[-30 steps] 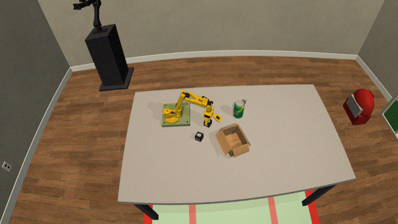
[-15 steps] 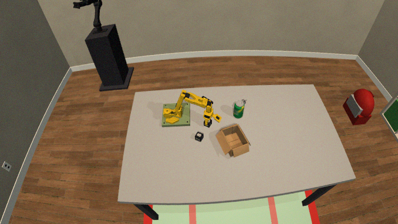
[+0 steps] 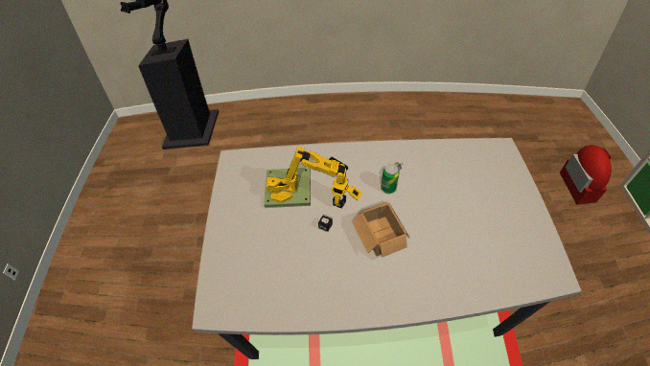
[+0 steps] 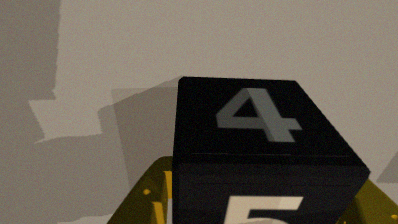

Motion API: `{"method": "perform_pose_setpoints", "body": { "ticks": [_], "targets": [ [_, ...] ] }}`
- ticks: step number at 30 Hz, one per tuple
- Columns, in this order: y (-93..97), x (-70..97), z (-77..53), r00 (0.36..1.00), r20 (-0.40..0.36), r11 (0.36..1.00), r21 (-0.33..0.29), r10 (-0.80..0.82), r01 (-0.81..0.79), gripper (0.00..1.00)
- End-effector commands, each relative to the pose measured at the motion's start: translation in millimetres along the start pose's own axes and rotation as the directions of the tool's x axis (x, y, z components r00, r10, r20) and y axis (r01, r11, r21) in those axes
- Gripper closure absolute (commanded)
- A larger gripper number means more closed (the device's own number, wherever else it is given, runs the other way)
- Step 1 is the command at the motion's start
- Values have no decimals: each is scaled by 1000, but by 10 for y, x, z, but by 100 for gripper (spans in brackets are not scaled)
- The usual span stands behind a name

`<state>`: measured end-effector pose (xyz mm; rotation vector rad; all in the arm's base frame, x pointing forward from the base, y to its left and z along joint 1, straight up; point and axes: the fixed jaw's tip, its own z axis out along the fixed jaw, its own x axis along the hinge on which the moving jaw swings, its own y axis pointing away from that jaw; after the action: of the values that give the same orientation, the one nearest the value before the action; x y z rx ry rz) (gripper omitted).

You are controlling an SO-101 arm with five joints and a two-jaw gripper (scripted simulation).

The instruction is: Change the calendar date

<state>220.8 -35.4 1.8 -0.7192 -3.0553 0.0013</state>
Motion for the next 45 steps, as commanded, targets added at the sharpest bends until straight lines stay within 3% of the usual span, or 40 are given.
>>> {"method": "perform_pose_setpoints", "body": {
  "ticks": [1, 8, 26, 38, 45],
  "targets": [
    [-29, 29, 37, 1000, -17, 1000, 4, 1, 0, 73],
    [-29, 29, 37, 1000, -17, 1000, 4, 1, 0, 77],
    [-29, 29, 37, 1000, -17, 1000, 4, 1, 0, 98],
    [-28, 27, 27, 1000, -17, 1000, 4, 1, 0, 100],
    [-12, 11, -92, 1000, -17, 1000, 4, 1, 0, 100]
  ]
}}
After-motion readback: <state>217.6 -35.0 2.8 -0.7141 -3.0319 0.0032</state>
